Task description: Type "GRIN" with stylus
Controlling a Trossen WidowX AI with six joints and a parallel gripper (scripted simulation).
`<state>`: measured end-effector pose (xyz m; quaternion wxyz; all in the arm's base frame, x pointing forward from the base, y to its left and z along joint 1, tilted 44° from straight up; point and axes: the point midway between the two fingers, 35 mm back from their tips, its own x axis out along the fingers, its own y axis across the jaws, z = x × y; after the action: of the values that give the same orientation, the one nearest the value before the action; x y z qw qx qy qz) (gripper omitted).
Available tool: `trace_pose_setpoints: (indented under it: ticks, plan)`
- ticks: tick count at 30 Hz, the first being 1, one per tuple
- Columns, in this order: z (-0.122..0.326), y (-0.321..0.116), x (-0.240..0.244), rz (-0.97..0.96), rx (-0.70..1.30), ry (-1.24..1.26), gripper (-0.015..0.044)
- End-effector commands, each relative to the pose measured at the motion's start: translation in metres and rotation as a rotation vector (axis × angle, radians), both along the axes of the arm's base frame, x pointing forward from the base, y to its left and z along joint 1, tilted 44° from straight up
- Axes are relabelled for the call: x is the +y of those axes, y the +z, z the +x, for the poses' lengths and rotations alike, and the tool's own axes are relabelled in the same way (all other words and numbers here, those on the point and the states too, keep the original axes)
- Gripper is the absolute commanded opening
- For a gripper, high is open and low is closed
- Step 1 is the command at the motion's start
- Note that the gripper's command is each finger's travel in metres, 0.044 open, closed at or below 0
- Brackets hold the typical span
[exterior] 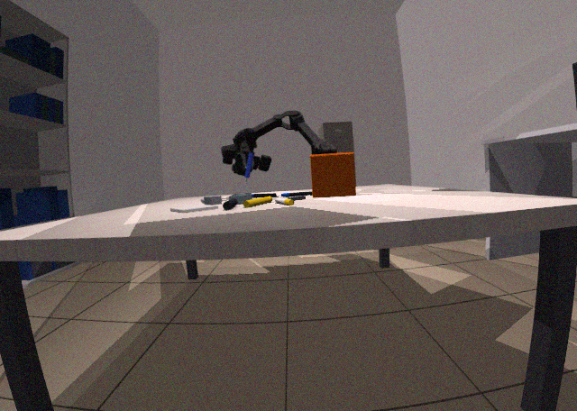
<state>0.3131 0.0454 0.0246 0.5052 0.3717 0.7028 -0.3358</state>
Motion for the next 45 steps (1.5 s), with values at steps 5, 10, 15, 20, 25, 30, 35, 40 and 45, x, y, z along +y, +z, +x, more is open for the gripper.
trace_pose_setpoints:
  ticks: [5, 10, 15, 20, 25, 30, 35, 40, 45]
  plan:
    - [0.01, 0.01, 0.0, -0.007, 0.032, -0.3, 0.0]
    - [0.011, 0.011, -0.001, -0.007, 0.036, -0.325, 0.0]
    - [0.011, 0.005, -0.006, -0.008, 0.036, -0.325, 0.0]
    - [0.01, -0.013, -0.024, -0.009, 0.036, -0.325, 0.0]
    - [0.01, -0.014, -0.025, -0.009, 0.036, -0.325, 0.0]
    - [0.01, -0.014, -0.025, -0.009, 0.036, -0.325, 0.0]
    - [0.01, -0.014, -0.025, -0.009, 0.036, -0.325, 0.0]
    - [0.012, -0.014, -0.026, -0.009, 0.036, -0.325, 0.0079]
    - [0.014, -0.015, -0.027, -0.009, 0.035, -0.325, 0.0081]
